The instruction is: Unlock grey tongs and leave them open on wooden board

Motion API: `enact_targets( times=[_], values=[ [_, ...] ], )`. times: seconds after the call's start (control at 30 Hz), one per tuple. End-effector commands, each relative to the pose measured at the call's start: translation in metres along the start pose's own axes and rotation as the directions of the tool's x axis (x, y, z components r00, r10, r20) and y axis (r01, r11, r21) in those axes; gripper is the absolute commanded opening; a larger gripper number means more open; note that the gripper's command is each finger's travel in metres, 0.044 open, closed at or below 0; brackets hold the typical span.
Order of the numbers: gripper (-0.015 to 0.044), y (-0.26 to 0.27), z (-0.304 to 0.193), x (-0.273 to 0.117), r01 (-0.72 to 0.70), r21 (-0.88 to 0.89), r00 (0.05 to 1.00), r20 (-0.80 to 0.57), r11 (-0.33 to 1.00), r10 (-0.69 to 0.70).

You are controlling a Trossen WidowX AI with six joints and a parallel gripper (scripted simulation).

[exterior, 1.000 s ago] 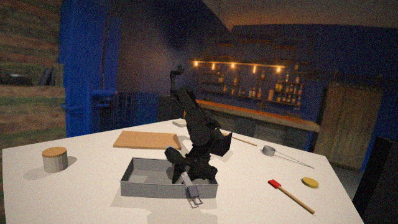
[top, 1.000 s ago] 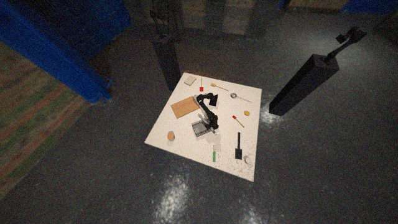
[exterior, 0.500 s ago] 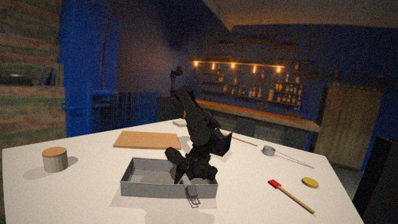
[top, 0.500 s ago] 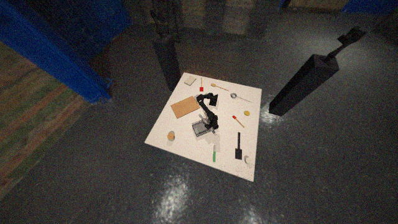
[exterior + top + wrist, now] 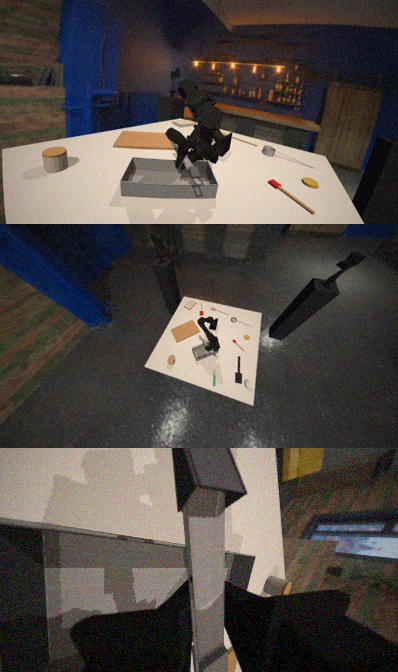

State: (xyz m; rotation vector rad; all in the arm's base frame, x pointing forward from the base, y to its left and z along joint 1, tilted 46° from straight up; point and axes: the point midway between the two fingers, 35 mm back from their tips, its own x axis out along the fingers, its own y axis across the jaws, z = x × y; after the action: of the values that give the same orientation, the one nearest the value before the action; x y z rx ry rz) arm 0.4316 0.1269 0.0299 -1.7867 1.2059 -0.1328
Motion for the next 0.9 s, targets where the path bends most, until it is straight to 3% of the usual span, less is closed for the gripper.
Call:
enact_targets(
  times=[0.0,0.37,0.87],
  values=[
    [-0.015,-0.0061,0.0002,-0.0129,0.011,0.003,1.0,0.002,1.0,-0.011],
    [-0.015,-0.0065,0.0012,-0.012,-0.01,0.001,1.0,0.005,1.0,0.01],
    [-0.015,-0.0083,0.004,-0.0063,-0.211,-0.009,0.977,0.019,0.977,0.211]
  ],
)
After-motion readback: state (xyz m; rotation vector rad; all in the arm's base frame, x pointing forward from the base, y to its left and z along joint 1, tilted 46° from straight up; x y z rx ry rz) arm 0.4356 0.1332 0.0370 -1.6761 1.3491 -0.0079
